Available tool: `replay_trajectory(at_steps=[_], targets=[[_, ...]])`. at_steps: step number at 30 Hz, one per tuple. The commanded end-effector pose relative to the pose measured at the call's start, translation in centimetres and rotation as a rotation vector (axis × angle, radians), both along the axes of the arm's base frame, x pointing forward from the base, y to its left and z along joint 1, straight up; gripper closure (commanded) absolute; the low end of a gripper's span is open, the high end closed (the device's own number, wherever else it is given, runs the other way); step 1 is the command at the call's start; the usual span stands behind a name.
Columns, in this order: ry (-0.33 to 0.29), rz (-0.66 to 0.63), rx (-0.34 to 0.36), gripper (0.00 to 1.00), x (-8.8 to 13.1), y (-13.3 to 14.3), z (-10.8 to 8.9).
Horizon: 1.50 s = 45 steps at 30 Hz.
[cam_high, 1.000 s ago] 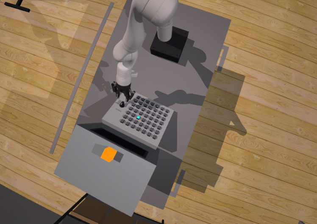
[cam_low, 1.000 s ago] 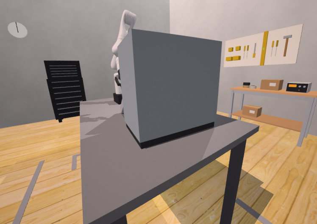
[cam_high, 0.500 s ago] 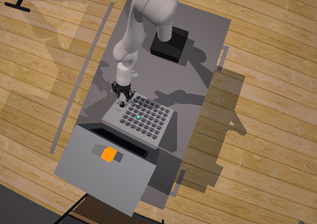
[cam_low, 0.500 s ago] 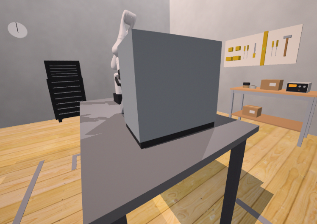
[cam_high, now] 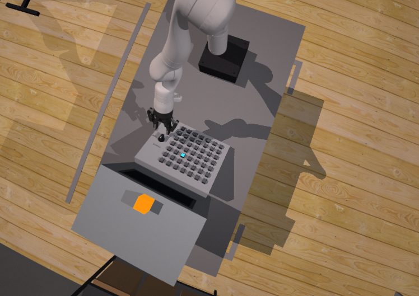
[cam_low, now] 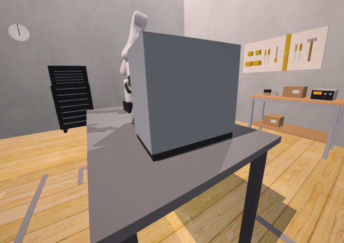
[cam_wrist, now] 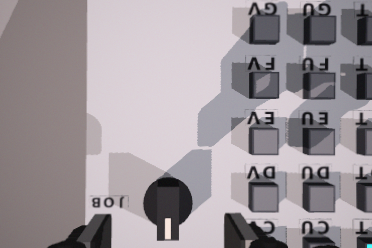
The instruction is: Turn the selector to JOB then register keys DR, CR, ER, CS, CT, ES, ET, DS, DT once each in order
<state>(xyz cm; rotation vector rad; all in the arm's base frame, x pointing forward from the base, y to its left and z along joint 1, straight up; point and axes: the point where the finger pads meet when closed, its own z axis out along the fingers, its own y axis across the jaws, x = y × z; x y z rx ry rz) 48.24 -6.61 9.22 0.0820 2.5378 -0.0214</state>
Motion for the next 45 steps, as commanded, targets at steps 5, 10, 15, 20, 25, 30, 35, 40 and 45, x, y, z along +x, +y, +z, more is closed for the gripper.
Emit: replay_trajectory(at_steps=[5, 10, 15, 20, 25, 30, 35, 40, 45], targets=[[-0.002, 0.0, 0.0, 0.4, 0.1, 0.0, 0.1], [-0.002, 0.0, 0.0, 0.4, 0.1, 0.0, -0.1], [-0.002, 0.0, 0.0, 0.4, 0.2, 0.0, -0.2], [-0.002, 0.0, 0.0, 0.4, 0.5, 0.0, -0.6], [-0.002, 0.0, 0.0, 0.4, 0.8, 0.0, -1.1], [-0.002, 0.0, 0.0, 0.4, 1.1, -0.1, -1.4], [-0.002, 0.0, 0.0, 0.4, 1.3, -0.1, -1.8], [-0.002, 0.0, 0.0, 0.4, 1.6, -0.1, -2.1], [-0.002, 0.0, 0.0, 0.4, 1.7, -0.1, -2.3]])
